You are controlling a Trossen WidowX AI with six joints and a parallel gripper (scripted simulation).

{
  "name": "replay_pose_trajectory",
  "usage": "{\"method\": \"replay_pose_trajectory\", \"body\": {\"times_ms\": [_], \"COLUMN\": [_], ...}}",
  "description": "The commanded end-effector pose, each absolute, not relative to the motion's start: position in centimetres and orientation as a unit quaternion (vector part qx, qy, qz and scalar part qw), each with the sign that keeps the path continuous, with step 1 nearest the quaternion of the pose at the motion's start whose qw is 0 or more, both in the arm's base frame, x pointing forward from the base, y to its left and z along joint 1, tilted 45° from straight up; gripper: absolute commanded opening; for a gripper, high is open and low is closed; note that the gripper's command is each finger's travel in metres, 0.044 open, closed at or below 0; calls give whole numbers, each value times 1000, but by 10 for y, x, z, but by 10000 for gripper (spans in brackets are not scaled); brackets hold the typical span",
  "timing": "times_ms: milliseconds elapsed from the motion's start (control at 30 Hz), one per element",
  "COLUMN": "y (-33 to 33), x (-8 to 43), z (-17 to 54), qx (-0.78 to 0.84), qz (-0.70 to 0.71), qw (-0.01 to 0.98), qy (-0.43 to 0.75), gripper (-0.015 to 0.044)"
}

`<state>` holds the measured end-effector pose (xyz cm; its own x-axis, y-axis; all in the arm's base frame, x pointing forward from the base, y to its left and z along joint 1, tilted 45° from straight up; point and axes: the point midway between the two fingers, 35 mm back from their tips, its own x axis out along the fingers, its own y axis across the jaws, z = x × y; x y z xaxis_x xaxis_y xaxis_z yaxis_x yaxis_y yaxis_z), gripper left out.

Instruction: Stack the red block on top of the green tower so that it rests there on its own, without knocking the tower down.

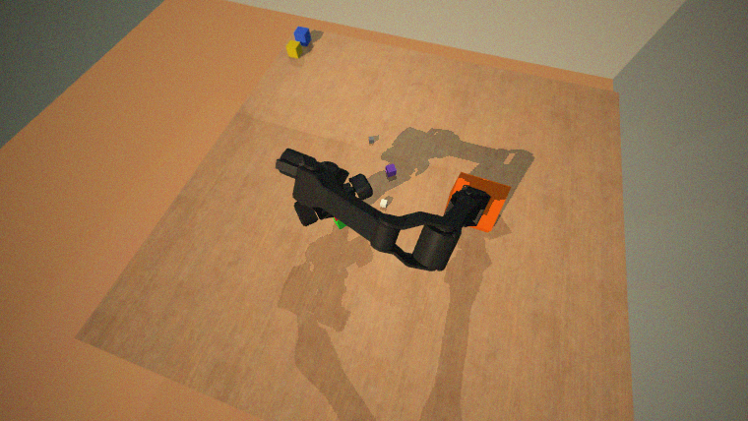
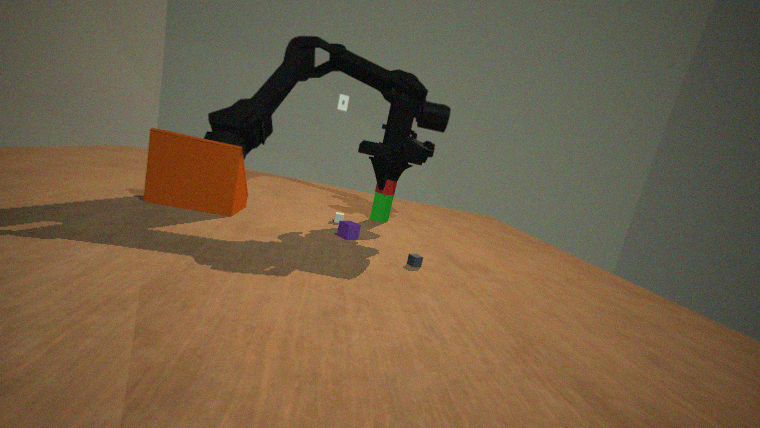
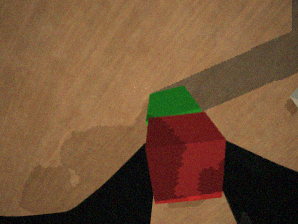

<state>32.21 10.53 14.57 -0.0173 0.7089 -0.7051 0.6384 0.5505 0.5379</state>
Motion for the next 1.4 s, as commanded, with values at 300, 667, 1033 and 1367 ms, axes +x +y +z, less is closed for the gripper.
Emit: {"method": "replay_pose_trajectory", "body": {"times_ms": [300, 667, 1033, 1367], "y": [105, 105, 105, 105], "x": [322, 322, 322, 322], "z": [146, 146, 146, 146], "qx": [473, 473, 473, 473], "qz": [34, 34, 34, 34], "qw": [517, 517, 517, 517], "qy": [712, 712, 712, 712], "gripper": [131, 420, 440, 440]}}
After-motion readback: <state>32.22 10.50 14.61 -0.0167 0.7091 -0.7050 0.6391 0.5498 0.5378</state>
